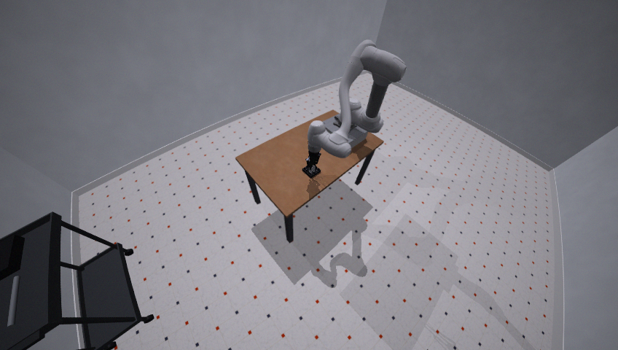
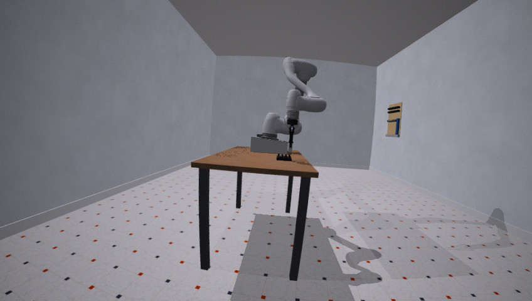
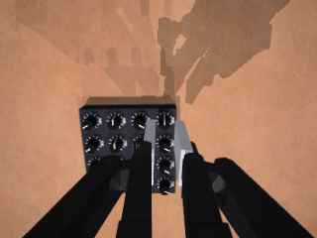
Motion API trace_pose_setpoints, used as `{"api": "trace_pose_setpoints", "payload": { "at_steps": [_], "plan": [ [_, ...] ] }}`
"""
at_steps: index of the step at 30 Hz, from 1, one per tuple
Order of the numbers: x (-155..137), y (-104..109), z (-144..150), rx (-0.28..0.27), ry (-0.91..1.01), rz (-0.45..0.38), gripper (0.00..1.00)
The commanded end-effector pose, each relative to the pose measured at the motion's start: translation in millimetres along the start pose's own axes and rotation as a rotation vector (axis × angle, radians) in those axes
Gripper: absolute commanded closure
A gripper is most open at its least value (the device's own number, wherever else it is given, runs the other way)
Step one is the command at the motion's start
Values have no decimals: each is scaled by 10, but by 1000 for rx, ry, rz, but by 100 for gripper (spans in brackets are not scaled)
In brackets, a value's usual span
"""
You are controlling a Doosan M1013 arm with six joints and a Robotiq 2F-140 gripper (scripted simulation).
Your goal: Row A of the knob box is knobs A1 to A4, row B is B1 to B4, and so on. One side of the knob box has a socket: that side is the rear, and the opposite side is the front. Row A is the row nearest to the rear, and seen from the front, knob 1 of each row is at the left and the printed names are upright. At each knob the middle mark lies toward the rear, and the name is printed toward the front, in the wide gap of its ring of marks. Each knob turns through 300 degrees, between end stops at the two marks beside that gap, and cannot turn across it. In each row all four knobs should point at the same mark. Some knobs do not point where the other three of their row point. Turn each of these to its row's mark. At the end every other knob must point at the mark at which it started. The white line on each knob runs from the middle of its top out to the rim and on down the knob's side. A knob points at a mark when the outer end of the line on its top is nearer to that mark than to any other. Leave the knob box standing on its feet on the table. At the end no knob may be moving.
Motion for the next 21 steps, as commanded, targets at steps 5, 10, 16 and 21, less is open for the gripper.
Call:
{"api": "trace_pose_setpoints", "payload": {
  "at_steps": [5,10,16,21],
  "plan": [
    [0,-78,0,0,0,0,88],
    [0,-135,0,0,0,0,88],
    [0,-170,1,0,0,0,88],
    [0,-199,1,0,0,0,88]
  ]
}}
Point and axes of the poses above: the point where the finger pads meet when closed, its own y axis back along the fingers, its own z axis across the jaws, x = y × z, the point moved 10 cm from there along y, back along the fingers, and after that the axes turned 5 degrees about y, right-handed, at the moved point
